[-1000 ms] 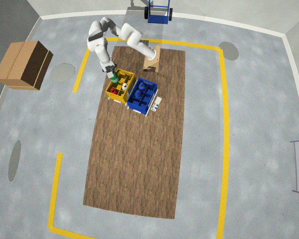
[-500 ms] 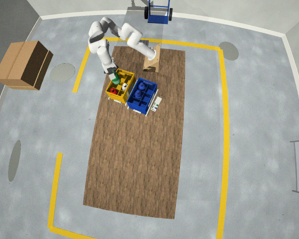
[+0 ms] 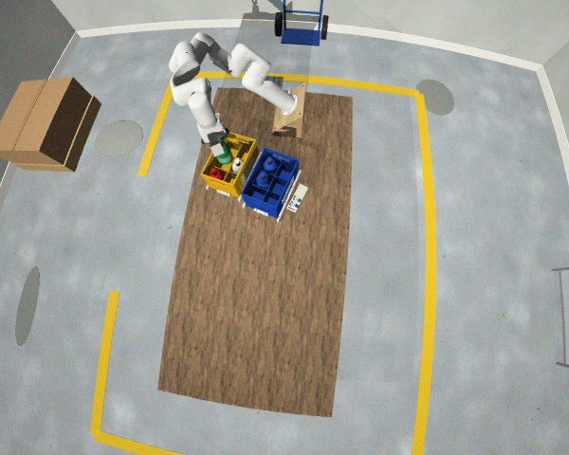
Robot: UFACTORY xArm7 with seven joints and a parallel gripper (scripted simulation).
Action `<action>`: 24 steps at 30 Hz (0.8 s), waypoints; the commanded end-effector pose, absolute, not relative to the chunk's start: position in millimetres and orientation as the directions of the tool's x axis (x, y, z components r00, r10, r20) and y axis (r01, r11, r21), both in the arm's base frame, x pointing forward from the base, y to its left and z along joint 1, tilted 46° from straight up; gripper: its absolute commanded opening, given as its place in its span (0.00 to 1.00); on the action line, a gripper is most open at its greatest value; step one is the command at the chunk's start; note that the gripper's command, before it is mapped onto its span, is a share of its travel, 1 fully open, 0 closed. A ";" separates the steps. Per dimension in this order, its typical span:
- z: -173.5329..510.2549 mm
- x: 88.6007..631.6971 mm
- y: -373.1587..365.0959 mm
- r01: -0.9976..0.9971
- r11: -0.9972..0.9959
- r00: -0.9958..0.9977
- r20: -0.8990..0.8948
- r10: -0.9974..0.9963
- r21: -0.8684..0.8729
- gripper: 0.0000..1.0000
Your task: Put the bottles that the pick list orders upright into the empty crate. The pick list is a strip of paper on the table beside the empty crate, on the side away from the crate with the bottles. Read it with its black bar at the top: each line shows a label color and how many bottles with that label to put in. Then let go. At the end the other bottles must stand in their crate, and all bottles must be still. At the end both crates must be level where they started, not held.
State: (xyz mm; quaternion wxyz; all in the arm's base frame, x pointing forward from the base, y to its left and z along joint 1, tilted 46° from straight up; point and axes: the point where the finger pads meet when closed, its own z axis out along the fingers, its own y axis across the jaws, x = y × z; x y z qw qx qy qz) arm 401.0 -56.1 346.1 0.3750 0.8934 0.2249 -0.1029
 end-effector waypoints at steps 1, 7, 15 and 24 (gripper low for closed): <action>341.9 408.3 -49.5 0.480 -0.616 0.877 -0.350 0.328 0.625 0.00; 335.5 416.3 -43.4 0.480 -0.616 0.877 -0.350 0.329 0.625 0.00; 329.0 424.4 -37.2 0.480 -0.616 0.877 -0.350 0.329 0.625 0.00; 319.4 436.6 -28.0 0.480 -0.616 0.877 -0.350 0.329 0.624 0.00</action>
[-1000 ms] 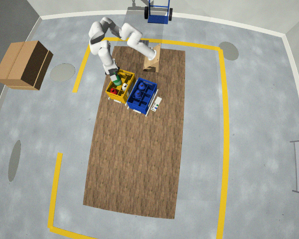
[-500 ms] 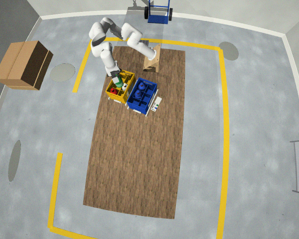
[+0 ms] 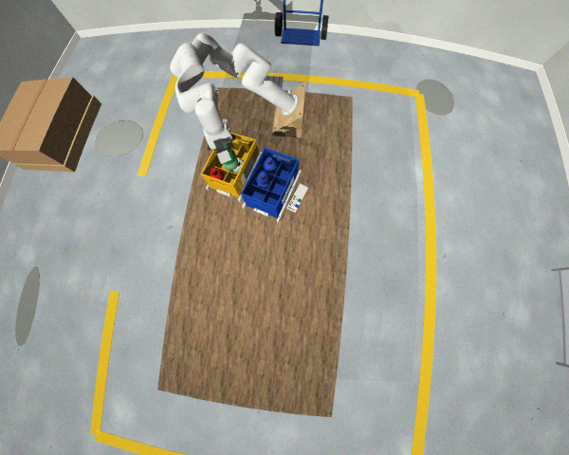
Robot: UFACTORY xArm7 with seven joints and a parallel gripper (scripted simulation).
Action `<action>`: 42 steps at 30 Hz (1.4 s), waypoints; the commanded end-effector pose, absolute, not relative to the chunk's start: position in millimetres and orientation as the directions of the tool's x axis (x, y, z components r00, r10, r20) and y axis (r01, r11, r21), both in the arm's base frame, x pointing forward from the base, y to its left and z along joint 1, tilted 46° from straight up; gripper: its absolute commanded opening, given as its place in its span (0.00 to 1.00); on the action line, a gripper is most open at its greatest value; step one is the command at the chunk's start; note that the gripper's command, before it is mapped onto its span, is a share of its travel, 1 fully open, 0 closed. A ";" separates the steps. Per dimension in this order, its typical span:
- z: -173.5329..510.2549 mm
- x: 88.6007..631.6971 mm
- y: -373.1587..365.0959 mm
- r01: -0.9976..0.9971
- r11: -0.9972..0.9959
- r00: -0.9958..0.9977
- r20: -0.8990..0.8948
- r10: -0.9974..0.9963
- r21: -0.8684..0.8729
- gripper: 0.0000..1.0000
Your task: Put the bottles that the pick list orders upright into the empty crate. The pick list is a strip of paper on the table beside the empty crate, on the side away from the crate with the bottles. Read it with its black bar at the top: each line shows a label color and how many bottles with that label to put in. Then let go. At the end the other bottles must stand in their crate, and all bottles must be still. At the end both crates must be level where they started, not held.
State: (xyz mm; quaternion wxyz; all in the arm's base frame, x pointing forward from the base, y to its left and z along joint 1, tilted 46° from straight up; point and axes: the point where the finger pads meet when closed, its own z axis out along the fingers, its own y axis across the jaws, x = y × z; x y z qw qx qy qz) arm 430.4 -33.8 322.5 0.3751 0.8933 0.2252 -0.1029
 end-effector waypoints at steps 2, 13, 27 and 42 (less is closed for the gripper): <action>318.3 437.9 -27.0 0.480 -0.616 0.877 -0.350 0.329 0.624 0.00; 307.6 451.4 -16.7 0.480 -0.616 0.877 -0.350 0.329 0.624 0.00; 294.7 467.5 -4.5 0.480 -0.616 0.877 -0.350 0.329 0.624 0.00; 280.8 485.0 8.8 0.480 -0.616 0.877 -0.350 0.329 0.624 0.00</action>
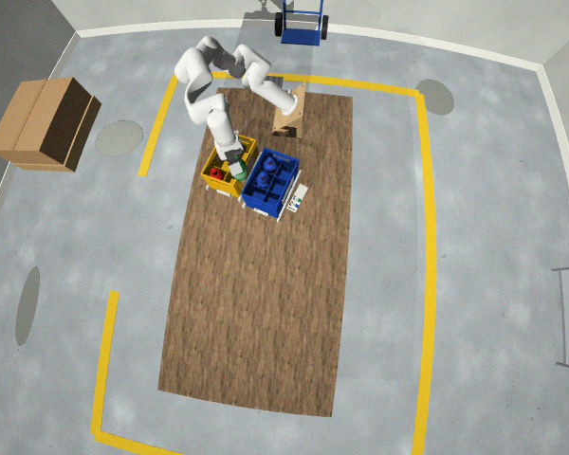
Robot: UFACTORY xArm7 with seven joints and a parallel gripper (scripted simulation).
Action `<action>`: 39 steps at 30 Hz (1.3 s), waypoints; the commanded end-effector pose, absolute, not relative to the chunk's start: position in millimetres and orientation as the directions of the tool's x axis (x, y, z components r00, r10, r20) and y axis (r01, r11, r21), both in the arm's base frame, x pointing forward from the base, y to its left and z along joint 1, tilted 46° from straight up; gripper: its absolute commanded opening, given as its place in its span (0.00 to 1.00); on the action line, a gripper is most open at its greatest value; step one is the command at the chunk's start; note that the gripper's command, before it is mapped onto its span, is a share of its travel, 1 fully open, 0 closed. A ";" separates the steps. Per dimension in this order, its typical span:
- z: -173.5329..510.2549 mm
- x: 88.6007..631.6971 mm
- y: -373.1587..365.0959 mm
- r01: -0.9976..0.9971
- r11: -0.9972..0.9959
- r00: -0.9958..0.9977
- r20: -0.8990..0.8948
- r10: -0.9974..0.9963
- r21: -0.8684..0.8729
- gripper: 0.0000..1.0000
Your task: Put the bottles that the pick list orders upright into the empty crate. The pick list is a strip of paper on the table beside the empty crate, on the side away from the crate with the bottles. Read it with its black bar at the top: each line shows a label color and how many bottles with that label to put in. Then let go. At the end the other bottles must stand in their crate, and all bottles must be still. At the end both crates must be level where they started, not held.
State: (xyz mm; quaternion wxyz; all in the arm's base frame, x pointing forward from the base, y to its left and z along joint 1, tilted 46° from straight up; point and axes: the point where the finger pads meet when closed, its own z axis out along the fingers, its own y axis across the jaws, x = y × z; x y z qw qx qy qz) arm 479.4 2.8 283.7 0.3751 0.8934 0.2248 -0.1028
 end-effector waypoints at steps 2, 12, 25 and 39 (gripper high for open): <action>278.7 487.7 10.9 0.480 -0.616 0.877 -0.350 0.329 0.624 0.00; 270.1 498.5 19.1 0.480 -0.617 0.877 -0.350 0.329 0.624 0.00; 256.2 516.0 32.3 0.480 -0.617 0.877 -0.349 0.329 0.624 0.00; 243.4 532.1 44.6 0.480 -0.617 0.877 -0.349 0.329 0.624 0.00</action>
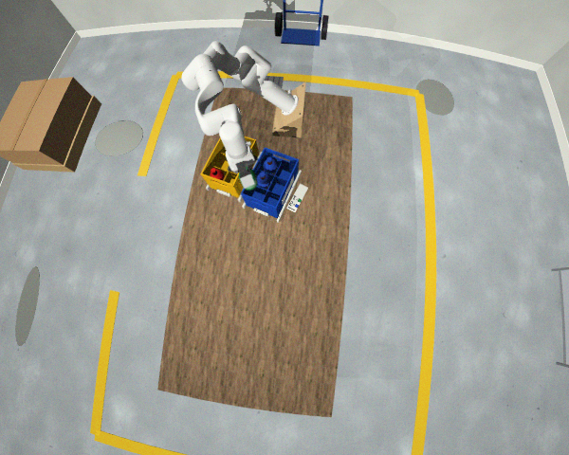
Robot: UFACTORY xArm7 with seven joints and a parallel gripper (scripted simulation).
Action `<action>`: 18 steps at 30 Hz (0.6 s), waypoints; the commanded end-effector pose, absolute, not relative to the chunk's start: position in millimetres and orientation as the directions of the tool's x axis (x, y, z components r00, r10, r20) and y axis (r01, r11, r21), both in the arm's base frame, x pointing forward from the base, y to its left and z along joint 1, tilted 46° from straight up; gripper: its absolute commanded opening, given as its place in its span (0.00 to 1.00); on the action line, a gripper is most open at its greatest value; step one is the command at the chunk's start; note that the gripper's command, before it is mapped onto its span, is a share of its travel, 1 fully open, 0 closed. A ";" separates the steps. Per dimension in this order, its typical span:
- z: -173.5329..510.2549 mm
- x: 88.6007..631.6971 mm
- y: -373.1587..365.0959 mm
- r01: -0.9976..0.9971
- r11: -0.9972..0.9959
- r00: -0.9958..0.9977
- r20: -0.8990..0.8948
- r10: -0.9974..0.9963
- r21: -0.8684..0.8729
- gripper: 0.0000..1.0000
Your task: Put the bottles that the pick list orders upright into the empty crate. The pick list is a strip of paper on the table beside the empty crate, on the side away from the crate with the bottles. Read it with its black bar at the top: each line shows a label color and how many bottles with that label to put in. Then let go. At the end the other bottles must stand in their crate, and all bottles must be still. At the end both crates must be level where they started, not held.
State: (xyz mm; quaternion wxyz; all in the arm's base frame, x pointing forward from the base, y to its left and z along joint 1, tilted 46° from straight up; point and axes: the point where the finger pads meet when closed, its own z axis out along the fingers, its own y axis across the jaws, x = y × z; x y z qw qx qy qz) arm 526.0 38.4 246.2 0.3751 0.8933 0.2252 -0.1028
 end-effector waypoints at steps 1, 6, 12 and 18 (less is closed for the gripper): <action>242.3 533.4 45.6 0.480 -0.617 0.877 -0.349 0.329 0.624 0.00; 238.0 538.8 49.7 0.480 -0.617 0.877 -0.349 0.329 0.624 0.00; 232.2 546.7 55.3 0.480 -0.617 0.877 -0.349 0.329 0.624 0.00; 231.9 547.7 55.6 0.480 -0.617 0.877 -0.349 0.329 0.624 0.00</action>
